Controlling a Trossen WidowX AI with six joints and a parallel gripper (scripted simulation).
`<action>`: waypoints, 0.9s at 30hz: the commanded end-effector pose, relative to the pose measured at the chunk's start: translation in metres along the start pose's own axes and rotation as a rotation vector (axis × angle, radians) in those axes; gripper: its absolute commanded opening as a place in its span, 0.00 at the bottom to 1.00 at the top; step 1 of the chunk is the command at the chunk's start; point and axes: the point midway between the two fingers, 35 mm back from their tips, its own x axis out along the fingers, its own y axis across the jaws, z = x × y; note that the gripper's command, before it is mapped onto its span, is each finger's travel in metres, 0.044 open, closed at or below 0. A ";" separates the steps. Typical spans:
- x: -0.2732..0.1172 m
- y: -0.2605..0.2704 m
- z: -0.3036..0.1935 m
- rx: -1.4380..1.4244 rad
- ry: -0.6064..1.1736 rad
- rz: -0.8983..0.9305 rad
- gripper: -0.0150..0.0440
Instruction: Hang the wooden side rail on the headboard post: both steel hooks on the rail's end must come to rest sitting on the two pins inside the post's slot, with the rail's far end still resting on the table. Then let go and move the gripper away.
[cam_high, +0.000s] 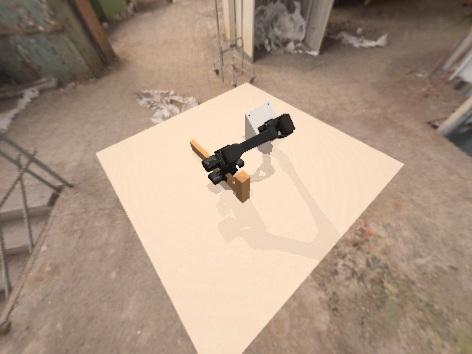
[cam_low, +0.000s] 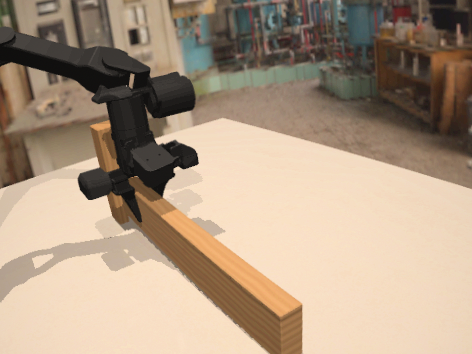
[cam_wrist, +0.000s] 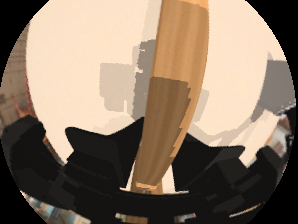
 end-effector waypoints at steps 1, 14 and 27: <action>-0.001 0.002 0.000 -0.004 0.004 0.010 0.25; 0.001 0.002 0.000 -0.004 0.004 0.010 0.25; 0.003 0.002 0.000 -0.004 0.005 0.010 0.25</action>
